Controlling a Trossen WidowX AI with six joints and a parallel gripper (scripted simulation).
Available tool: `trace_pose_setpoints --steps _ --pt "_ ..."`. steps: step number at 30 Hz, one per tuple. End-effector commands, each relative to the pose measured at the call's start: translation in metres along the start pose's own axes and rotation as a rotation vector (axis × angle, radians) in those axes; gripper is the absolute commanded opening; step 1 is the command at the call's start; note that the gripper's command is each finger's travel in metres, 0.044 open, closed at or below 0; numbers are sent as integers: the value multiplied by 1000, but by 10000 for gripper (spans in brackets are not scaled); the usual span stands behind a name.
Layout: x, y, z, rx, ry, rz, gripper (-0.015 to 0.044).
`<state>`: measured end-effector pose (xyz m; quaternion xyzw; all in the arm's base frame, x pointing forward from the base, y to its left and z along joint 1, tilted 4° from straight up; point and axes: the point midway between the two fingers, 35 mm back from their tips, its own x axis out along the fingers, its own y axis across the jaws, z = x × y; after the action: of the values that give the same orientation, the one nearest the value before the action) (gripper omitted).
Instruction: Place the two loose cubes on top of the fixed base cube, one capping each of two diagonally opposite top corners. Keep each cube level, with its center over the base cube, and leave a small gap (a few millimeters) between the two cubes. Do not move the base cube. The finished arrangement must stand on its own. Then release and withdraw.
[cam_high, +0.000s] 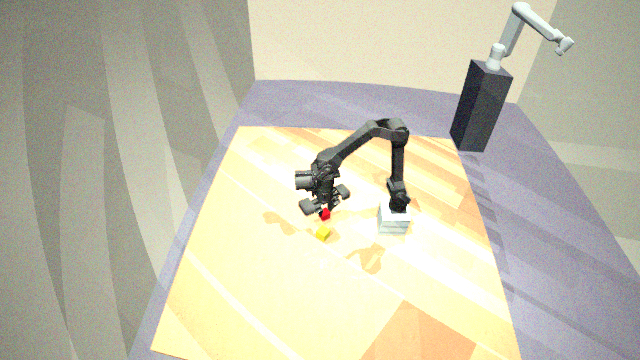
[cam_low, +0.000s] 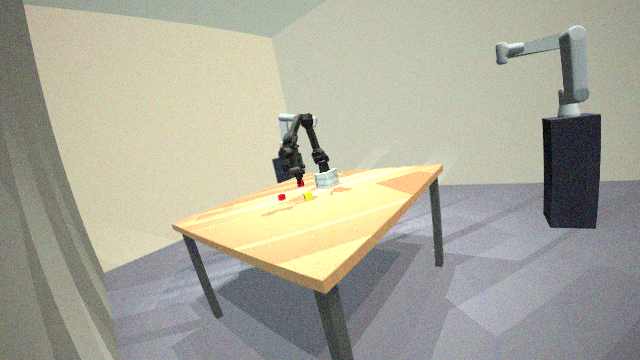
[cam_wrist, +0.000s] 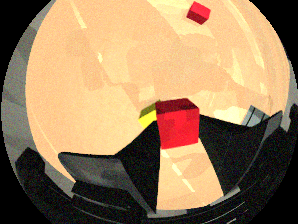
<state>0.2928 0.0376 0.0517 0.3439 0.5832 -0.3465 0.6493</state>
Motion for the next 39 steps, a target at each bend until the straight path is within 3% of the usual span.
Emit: trace_pose_setpoints --steps 1,11,25,39 --pt "4 4 -3 107 -1 -7 105" --pt "10 15 -14 386 -2 -6 105" --pt "11 15 -14 391 -2 -6 105" --pt "36 14 -13 401 -2 -6 105"
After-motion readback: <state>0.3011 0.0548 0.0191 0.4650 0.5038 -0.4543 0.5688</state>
